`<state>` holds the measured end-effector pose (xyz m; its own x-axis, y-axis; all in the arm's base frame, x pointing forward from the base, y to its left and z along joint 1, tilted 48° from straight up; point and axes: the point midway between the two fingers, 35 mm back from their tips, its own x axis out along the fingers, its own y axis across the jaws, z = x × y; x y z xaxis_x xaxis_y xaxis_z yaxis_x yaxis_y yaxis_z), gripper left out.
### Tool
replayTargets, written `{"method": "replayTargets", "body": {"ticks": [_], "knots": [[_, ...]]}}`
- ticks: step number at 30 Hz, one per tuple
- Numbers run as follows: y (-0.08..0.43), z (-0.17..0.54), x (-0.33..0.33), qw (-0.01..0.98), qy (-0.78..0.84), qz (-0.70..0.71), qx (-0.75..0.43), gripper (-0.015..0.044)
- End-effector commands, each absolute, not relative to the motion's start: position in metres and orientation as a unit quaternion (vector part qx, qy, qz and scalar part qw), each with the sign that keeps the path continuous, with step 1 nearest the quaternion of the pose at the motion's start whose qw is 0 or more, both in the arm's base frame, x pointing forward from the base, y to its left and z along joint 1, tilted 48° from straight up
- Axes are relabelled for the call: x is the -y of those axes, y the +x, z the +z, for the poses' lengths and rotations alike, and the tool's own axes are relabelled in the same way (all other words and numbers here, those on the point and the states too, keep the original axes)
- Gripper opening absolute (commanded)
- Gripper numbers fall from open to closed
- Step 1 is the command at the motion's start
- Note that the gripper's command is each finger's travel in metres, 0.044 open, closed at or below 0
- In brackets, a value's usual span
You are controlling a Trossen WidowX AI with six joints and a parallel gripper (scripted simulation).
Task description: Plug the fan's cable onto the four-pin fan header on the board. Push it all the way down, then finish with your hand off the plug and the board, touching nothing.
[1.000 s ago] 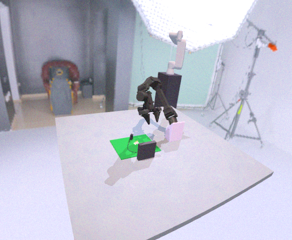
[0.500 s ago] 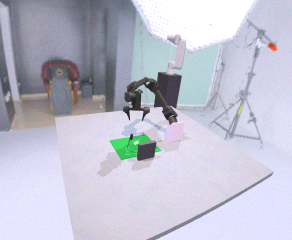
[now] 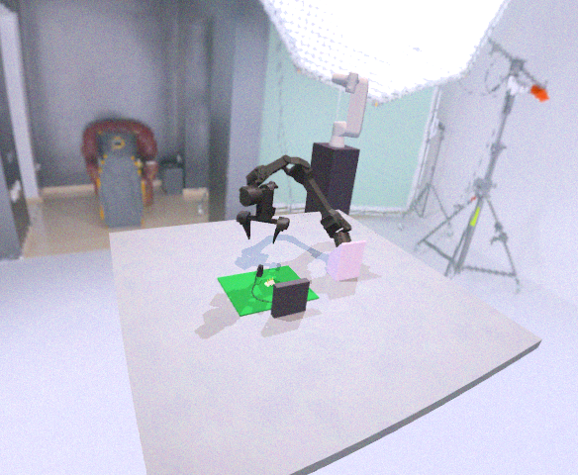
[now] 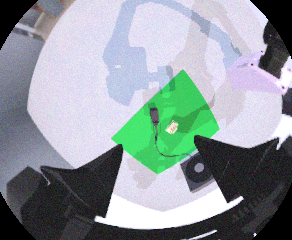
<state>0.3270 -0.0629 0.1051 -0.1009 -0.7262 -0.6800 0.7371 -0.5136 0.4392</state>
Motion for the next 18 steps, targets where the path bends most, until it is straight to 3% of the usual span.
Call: {"method": "replayTargets", "body": {"ticks": [1,5,18], "knots": [[0.319,0.076,0.098,0.490,0.446,-0.749,-0.004,0.0440],[0.309,0.052,0.128,0.492,0.443,-0.749,-0.001,0.0440],[0.309,0.052,0.128,0.492,0.443,-0.749,-0.001,0.0440]]}}
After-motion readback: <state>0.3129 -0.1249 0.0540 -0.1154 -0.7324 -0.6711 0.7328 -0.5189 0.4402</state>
